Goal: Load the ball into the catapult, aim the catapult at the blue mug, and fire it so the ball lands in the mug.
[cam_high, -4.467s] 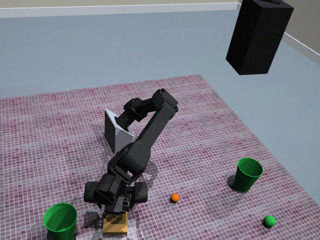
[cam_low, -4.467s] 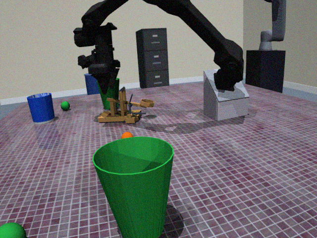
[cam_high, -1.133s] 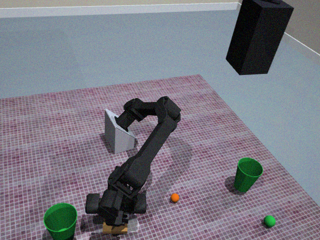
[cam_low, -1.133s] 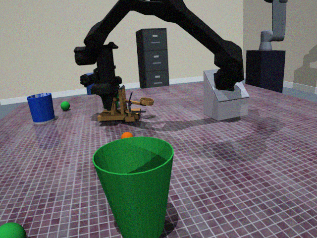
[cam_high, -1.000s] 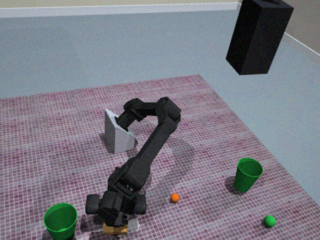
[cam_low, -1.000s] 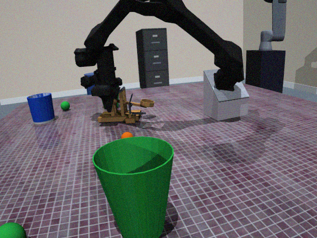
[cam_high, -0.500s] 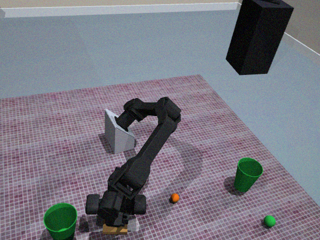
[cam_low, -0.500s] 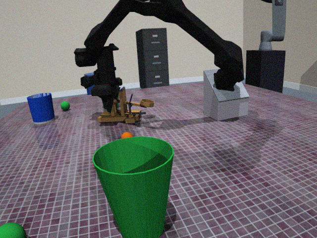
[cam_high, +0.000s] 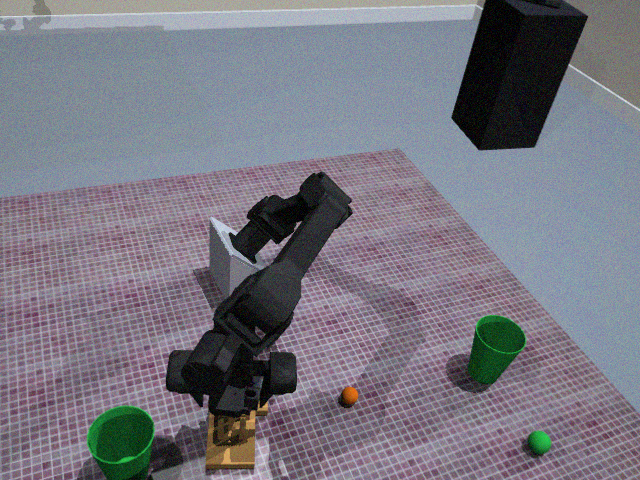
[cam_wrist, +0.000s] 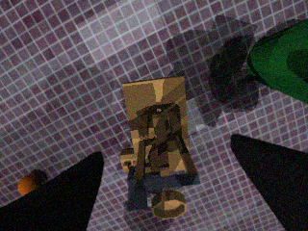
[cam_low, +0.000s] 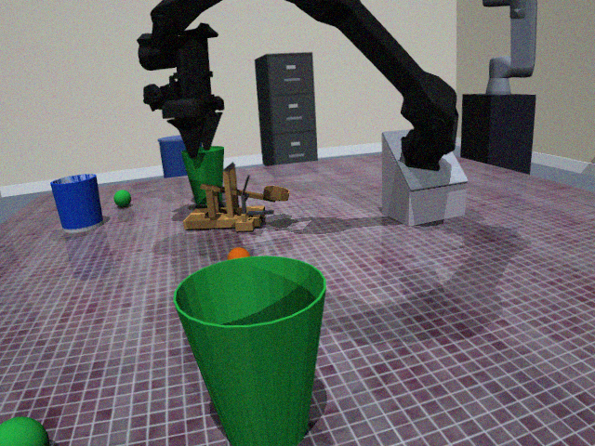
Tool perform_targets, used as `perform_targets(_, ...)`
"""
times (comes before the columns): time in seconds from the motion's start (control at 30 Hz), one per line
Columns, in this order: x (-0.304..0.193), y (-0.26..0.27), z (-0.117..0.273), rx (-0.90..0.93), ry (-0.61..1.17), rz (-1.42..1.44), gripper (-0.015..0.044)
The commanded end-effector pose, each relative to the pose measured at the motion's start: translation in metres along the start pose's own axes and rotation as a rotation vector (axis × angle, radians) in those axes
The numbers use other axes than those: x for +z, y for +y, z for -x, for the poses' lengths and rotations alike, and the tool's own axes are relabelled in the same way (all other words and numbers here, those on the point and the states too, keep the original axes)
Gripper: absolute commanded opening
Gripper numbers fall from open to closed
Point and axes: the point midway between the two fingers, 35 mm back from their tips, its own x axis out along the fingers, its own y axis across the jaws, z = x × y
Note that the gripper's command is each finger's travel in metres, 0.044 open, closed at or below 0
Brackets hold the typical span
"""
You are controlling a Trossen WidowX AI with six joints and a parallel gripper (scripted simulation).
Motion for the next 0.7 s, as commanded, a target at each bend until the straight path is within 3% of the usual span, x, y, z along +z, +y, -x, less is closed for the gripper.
perform_targets(0.0, -0.001, 0.0, -0.006, 0.001, 0.012, -0.001, 0.044)
perform_targets(0.1, -0.001, 0.0, -0.004, 0.001, 0.012, -0.001, 0.044)
perform_targets(0.23, -0.003, 0.001, 0.041, -0.002, -0.001, 0.001, 0.044)
perform_targets(0.33, -0.004, 0.001, 0.05, -0.003, -0.004, 0.002, 0.044)
perform_targets(0.5, -0.009, 0.058, 0.013, -0.012, 0.005, 0.063, 0.0309)
perform_targets(0.67, -0.036, 0.135, -0.02, -0.016, 0.002, 0.173, 0.03)
